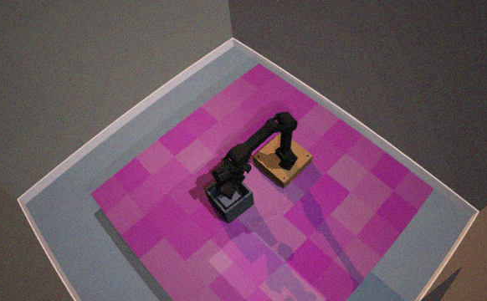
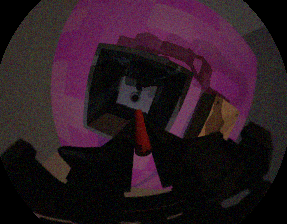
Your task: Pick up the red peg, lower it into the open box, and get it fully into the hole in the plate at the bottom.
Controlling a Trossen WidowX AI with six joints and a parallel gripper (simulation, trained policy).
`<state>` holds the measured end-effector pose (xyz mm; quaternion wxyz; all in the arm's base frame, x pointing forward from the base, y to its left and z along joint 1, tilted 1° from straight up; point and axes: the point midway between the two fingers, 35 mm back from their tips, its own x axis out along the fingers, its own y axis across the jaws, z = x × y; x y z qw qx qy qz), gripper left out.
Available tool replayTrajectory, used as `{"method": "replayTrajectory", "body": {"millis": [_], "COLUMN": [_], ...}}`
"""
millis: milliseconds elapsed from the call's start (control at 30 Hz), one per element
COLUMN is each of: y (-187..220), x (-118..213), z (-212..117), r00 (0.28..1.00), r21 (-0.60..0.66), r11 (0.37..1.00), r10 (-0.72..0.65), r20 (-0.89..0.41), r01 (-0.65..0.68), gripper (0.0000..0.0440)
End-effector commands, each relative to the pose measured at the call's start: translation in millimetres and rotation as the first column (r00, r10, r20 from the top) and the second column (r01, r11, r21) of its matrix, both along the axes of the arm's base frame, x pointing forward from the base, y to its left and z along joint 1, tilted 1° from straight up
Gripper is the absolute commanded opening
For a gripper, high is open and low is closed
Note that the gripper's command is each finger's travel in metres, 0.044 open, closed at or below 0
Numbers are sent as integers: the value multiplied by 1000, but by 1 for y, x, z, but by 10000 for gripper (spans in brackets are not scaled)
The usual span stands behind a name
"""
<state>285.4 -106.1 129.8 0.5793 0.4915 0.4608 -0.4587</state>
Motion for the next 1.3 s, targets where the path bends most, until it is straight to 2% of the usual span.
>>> {"method": "replayTrajectory", "body": {"millis": [0, 800, 1000, 1133, 1267], "y": [-3, -21, -24, -20, -23], "x": [1, 20, 24, 25, 28], "z": [-9, -68, -73, -69, -61], "r00": [1000, 998, 995, 995, 996], "r21": [8, 36, 38, 74, 109], "r11": [1000, 998, 996, 994, 991], "r10": [4, 59, 85, 90, 83], "r20": [-9, -32, -52, -51, -28], "r01": [-4, -58, -83, -86, -79], "gripper": [0, 2, 105, 111, 144]}}
